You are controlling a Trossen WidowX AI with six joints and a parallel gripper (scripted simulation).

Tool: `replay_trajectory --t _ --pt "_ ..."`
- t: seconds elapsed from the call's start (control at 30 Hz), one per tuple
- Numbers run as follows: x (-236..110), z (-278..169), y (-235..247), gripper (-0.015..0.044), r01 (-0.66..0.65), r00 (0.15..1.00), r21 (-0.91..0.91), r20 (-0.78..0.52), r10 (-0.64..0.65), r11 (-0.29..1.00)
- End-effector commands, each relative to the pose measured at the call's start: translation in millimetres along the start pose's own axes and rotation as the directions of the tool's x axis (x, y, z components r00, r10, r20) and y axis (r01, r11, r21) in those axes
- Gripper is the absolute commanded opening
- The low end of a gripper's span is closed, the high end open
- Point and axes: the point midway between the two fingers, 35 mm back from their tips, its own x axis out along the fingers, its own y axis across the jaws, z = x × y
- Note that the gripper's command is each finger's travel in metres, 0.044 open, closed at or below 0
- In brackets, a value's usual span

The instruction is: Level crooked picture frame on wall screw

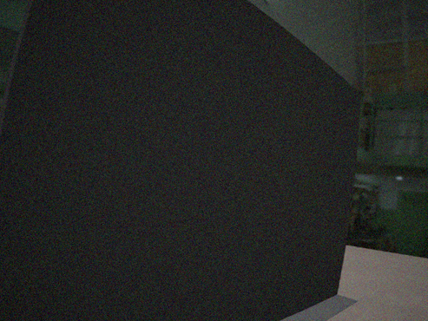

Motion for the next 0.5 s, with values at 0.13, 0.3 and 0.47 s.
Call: replay_trajectory --t 0.13,0.3,0.47 --pt "-22 3 57 0.0269 -0.122 0.992 -0.057 -0.030 0.121 0.991" --pt "-57 14 122 0.0260 -0.287 0.958 -0.089 -0.030 0.285 0.954" --pt "-110 10 189 0.0260 -0.464 0.886 -0.139 -0.072 0.459 0.875"
